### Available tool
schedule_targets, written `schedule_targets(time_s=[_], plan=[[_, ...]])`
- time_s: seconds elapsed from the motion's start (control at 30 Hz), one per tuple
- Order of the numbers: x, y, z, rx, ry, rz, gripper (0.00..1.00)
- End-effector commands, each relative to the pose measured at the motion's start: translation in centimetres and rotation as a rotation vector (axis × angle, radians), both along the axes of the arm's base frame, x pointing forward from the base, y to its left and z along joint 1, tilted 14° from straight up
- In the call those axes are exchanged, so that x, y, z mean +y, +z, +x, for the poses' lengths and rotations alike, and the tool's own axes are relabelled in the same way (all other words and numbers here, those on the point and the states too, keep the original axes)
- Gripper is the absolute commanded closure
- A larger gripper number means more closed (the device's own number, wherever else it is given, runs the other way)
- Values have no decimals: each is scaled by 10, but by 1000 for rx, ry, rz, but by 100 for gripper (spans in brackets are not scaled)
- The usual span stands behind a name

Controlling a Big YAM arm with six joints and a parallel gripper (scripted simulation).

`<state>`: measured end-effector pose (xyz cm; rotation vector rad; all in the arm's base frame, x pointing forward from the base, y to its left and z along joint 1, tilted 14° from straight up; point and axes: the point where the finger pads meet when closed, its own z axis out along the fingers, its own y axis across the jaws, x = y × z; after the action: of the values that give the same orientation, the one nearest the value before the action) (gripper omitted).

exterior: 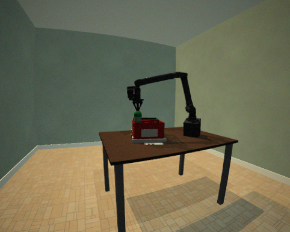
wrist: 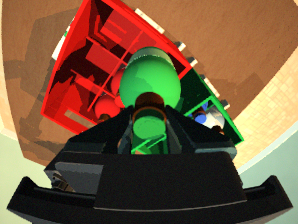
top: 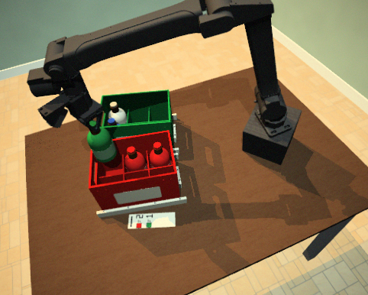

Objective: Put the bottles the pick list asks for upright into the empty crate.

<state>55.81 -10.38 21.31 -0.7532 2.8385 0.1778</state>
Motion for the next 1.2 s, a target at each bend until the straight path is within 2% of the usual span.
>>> schedule_targets(time_s=[0.0, 0.17, 0.2, 0.3, 0.47, 0.57, 0.73, 0.77, 0.87, 0.9, 1.0, 1.17], plan=[[9, 28, 3, -68, 1, -11, 100], [6, 24, 1, -60, -5, -12, 100], [-3, 46, 12, -108, -15, -24, 100], [1, 45, 17, -121, -9, -24, 100], [4, 37, 18, -116, -4, -25, 100], [10, 11, 5, -64, -1, -12, 100], [6, 16, 9, -82, -6, -17, 100], [3, 32, 19, -120, -7, -25, 100], [9, 7, 7, -69, -3, -13, 100], [11, 3, 5, -64, -2, -12, 100], [9, 14, 14, -94, -2, -19, 100], [10, -9, 10, -58, -4, -11, 100]])
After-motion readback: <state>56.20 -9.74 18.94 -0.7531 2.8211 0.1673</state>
